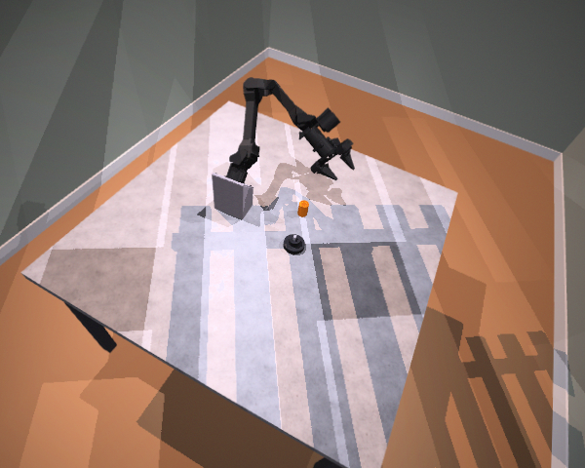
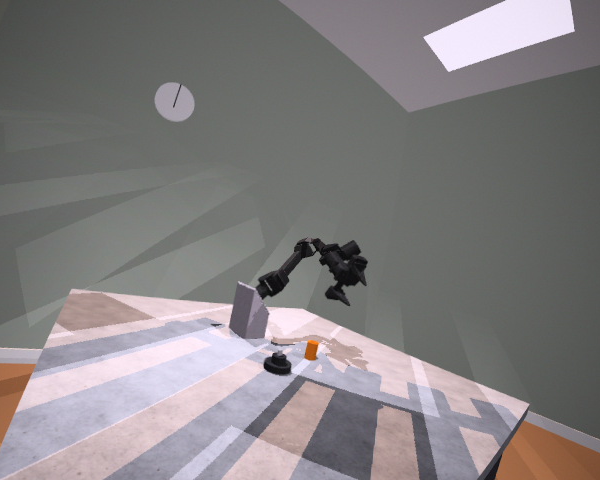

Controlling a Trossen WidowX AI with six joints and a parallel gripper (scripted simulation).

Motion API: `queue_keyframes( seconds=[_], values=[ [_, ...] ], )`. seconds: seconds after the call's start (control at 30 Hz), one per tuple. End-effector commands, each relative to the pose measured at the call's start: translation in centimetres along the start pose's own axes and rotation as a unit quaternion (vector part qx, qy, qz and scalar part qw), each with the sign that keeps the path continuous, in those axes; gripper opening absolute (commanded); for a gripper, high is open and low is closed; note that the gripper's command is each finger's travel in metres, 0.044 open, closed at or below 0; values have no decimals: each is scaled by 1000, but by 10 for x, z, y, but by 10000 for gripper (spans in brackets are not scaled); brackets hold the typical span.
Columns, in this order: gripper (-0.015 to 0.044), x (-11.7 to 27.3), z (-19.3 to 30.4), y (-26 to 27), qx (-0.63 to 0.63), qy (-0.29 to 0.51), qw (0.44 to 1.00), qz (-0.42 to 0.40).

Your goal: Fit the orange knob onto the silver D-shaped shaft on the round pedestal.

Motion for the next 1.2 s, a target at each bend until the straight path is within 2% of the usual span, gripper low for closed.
queue_keyframes(
  seconds=[0.0,0.2,0.27,0.8,0.93,1.17],
  values=[
    [440,-28,29,25,-101,109,964,-219],
    [440,-37,47,49,-221,194,869,-397],
    [440,-38,49,54,-249,210,842,-431],
    [440,-36,51,55,-253,212,838,-435],
    [440,-53,55,82,-253,212,838,-435],
    [440,-58,59,94,-253,211,838,-435]
  ],
)
Point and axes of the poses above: the point midway between the two fingers, 35 mm back from their tips, its own x axis back along the fingers, its own y axis across the jaws, z = x × y, the point moved 10 cm from there along x, back along the fingers, and after that the axes turned 12 degrees about -x, right-handed, at the moved point
